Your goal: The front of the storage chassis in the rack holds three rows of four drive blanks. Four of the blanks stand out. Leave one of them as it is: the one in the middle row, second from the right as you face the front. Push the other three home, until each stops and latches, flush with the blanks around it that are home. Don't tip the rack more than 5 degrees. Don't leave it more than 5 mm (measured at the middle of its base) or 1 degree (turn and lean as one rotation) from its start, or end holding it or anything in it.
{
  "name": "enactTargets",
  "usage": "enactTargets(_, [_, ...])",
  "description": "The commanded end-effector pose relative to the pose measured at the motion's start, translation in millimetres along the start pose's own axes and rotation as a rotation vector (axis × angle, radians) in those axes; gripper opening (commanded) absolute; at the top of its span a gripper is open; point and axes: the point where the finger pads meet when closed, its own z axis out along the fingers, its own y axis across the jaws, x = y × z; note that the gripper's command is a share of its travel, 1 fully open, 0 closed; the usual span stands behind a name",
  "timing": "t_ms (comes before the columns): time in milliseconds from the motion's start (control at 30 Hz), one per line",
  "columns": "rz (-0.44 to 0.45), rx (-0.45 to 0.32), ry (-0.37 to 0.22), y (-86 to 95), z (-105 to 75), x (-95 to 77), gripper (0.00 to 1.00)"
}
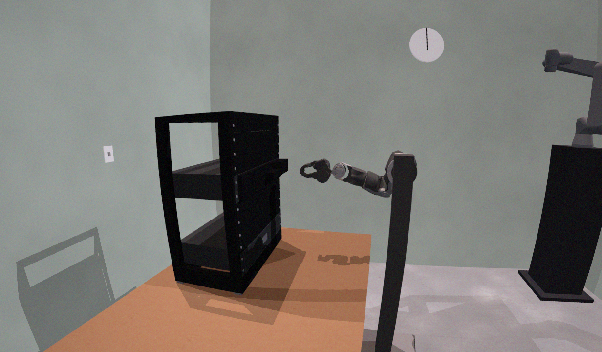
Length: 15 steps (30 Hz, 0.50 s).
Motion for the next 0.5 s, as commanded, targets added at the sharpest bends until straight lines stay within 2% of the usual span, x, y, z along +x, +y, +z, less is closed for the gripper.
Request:
enactTargets(0, [-0.002,-0.01,0.009,1.5,-0.6,0.0,0.0])
enactTargets(267, [-0.001,-0.009,0.009,1.2,10.3,0.0,0.0])
enactTargets(467, [-0.001,-0.009,0.01,2.0,50.2,0.6,0.0])
